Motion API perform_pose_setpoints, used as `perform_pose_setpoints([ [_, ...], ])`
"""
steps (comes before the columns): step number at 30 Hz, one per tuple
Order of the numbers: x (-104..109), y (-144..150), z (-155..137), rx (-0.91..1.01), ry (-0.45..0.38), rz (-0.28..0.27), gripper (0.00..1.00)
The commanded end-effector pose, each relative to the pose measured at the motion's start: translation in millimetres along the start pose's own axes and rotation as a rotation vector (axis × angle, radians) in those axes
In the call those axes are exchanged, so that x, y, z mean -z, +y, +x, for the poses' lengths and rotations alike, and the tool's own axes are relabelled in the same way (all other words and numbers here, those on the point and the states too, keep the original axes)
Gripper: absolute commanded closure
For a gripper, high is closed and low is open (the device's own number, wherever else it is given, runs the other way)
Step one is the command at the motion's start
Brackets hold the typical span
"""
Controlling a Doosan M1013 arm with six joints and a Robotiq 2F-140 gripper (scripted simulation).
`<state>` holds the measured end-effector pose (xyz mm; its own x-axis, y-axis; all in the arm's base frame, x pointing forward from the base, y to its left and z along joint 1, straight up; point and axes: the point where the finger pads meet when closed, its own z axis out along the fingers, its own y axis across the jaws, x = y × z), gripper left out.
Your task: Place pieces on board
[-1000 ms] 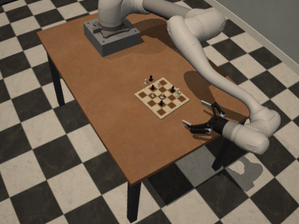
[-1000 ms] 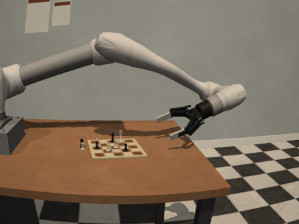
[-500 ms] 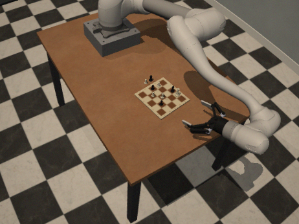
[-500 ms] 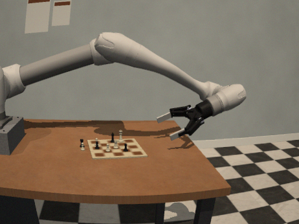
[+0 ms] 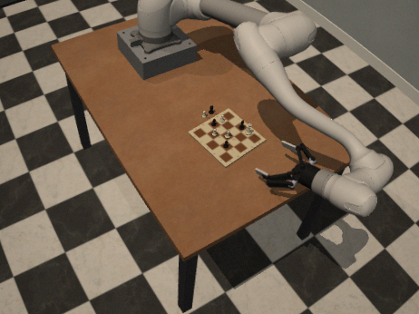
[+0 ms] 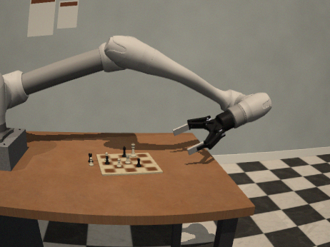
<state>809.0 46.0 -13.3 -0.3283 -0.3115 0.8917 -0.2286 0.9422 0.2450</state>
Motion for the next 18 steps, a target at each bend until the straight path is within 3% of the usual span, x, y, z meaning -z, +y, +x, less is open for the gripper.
perform_pose_setpoints([
  [1, 0.6, 0.4, 1.3, 0.0, 0.0, 0.0, 0.0],
  [8, 6.7, 4.3, 15.6, 0.0, 0.0, 0.0, 0.0],
  [18, 30.4, 19.4, 71.2, 0.0, 0.0, 0.0, 0.0],
])
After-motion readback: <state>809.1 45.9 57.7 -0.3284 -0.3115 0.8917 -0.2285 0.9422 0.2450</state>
